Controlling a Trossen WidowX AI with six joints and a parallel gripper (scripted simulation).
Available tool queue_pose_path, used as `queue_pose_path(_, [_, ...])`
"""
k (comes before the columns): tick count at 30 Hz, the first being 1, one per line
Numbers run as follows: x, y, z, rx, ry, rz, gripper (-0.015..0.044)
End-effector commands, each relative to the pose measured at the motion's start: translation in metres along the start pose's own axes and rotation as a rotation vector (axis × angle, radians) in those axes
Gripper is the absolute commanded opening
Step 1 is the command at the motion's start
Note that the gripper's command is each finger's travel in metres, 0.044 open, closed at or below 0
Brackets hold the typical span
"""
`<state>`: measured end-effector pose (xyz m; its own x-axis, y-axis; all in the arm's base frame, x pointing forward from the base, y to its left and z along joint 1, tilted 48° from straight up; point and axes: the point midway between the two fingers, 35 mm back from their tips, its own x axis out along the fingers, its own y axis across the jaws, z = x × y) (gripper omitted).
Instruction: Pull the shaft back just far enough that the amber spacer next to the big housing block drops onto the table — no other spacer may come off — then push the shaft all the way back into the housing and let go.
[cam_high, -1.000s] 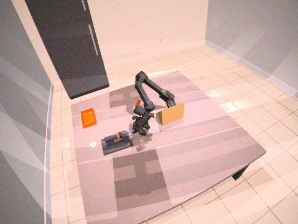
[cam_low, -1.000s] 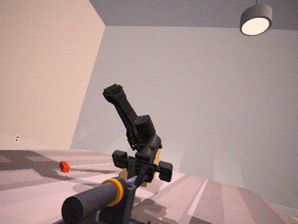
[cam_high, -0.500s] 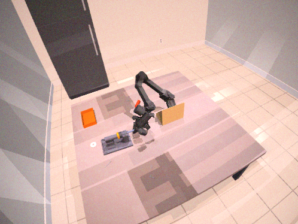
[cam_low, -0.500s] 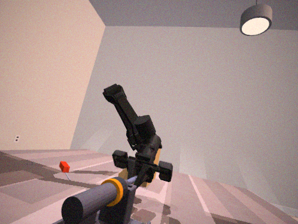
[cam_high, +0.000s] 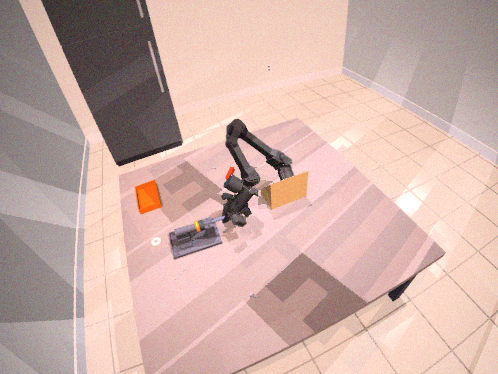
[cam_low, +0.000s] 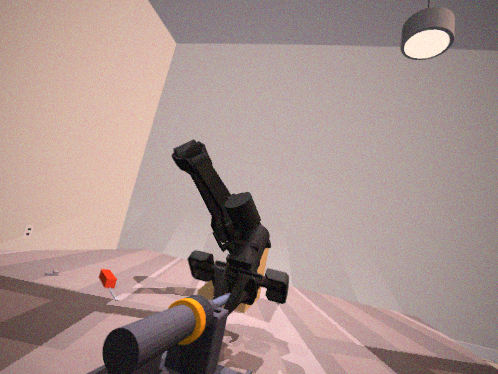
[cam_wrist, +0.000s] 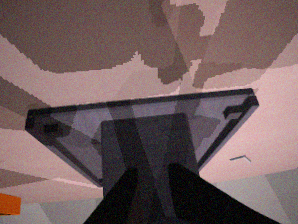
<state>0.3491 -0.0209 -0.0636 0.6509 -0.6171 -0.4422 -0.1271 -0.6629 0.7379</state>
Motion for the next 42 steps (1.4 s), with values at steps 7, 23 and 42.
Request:
queue_pose_path(7, [-0.001,0.0002,0.001,0.006,0.0,0.001,0.0])
queue_pose_path(23, [-0.0022,0.0002,0.0022,0.006,0.0,0.001,0.0])
queue_pose_path(42, [-0.0036,0.0001,0.0037,0.006,-0.001,0.001,0.0])
